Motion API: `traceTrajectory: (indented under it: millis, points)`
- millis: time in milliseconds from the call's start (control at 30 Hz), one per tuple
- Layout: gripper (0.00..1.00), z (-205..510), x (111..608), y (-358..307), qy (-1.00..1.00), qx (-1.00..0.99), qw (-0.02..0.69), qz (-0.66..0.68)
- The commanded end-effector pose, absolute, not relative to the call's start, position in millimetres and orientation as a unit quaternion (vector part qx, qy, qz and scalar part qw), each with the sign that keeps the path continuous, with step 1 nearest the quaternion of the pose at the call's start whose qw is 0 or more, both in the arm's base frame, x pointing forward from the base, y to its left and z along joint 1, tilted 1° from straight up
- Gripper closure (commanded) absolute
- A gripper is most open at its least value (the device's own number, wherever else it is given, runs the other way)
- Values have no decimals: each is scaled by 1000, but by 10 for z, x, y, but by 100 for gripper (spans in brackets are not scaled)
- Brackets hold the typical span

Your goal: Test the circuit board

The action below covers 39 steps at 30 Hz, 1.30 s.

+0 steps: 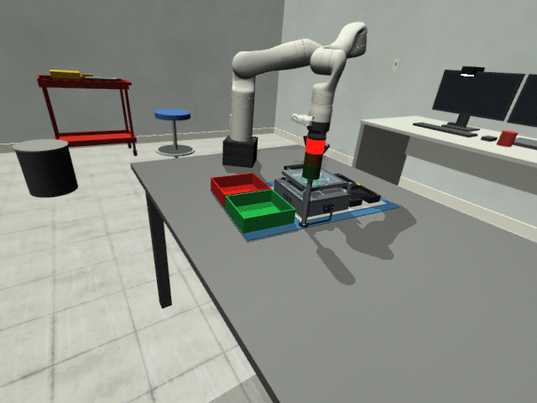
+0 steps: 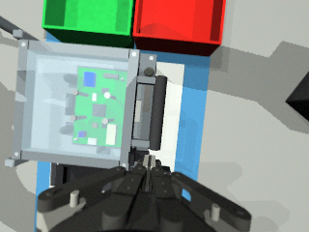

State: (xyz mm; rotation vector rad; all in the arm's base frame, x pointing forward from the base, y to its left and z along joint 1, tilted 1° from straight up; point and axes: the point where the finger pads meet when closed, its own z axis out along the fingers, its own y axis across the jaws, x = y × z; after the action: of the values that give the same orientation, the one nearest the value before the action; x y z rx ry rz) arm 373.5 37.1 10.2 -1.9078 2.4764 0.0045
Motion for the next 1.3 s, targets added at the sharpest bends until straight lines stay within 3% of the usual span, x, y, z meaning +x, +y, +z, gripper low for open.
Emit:
traceTrajectory:
  millis: [0, 800, 1267]
  points:
    - [100, 94, 3743, 369, 792, -610, 8, 1]
    - [100, 98, 3743, 369, 792, -610, 8, 1]
    - [100, 692, 3736, 363, 792, -610, 8, 1]
